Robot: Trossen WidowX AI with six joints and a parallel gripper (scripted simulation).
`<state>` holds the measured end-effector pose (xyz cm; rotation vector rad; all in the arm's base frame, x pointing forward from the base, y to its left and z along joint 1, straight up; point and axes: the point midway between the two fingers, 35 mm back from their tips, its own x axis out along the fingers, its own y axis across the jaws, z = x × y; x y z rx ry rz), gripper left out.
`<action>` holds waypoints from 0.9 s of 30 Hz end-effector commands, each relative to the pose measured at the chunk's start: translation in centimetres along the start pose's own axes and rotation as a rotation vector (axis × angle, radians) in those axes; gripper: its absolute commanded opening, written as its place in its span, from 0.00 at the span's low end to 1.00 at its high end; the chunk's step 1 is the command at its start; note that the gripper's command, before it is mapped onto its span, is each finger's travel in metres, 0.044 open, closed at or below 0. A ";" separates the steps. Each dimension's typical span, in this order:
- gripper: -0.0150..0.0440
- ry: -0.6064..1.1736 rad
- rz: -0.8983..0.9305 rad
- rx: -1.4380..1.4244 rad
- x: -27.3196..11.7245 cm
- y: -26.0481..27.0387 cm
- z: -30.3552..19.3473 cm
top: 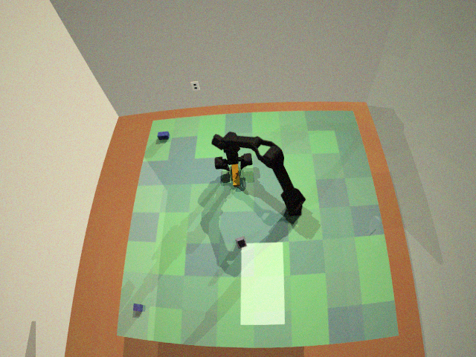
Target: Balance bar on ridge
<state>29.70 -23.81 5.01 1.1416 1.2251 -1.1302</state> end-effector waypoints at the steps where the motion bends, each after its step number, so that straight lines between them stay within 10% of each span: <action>1: 0.65 0.000 0.000 0.000 0.0 0.0 0.0; 15: 0.25 -0.001 0.000 0.000 -0.9 0.1 0.1; 27: 0.25 -0.002 0.000 0.001 -3.9 0.3 0.3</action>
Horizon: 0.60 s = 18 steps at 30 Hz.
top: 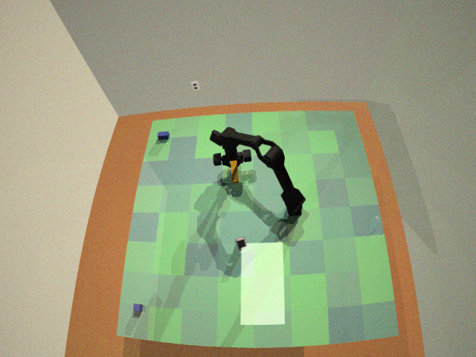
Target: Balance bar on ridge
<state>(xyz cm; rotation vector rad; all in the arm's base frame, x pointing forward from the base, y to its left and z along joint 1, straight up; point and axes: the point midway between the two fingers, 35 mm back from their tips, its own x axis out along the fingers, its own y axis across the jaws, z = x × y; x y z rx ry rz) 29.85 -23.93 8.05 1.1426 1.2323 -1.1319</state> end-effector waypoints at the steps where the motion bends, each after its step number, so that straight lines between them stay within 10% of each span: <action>1: 0.25 -0.008 0.005 0.001 -1.1 0.1 0.1; 18: 0.25 -0.010 0.004 0.002 -5.5 -0.1 0.0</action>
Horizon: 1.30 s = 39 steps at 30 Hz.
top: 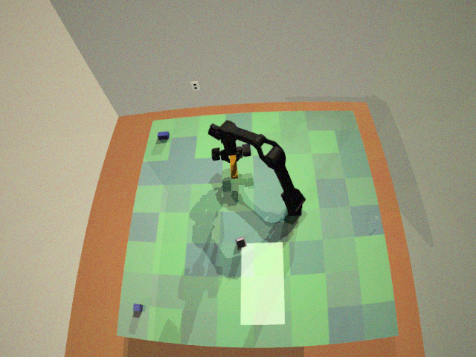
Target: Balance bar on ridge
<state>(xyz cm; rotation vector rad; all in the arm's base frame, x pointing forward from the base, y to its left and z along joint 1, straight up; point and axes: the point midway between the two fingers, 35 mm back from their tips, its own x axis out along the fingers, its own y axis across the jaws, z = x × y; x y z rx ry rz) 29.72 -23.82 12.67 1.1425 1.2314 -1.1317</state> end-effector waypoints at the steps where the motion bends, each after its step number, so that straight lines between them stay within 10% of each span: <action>1: 0.25 -0.009 0.003 0.003 -1.2 0.0 0.0; 39: 0.25 -0.001 0.007 -0.058 -2.5 4.9 -11.6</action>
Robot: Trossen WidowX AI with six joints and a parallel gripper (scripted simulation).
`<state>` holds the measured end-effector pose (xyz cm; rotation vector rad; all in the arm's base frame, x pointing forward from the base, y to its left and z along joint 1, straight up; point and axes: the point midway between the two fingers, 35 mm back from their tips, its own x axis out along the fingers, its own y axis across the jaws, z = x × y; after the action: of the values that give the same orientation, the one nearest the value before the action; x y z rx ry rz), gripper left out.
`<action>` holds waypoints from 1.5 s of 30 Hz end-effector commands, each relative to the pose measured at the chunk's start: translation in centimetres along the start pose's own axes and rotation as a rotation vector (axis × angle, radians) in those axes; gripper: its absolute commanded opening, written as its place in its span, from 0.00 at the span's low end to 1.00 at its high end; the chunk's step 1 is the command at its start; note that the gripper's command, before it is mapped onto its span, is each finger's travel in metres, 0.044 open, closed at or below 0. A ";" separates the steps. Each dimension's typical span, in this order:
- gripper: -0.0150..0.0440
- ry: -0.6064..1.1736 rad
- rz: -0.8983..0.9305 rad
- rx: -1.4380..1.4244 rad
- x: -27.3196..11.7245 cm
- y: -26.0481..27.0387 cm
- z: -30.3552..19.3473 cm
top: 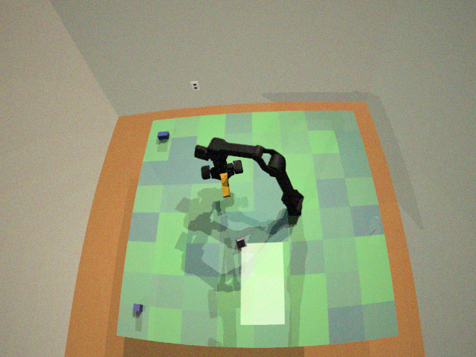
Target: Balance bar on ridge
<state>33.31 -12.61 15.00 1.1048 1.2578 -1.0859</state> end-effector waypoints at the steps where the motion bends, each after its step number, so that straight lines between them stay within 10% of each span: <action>1: 0.25 -0.006 0.004 -0.004 -0.2 0.4 -1.2; 45: 0.25 0.007 0.005 -0.097 -0.1 0.7 -18.5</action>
<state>31.53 5.01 14.93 1.0400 1.3054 -1.0125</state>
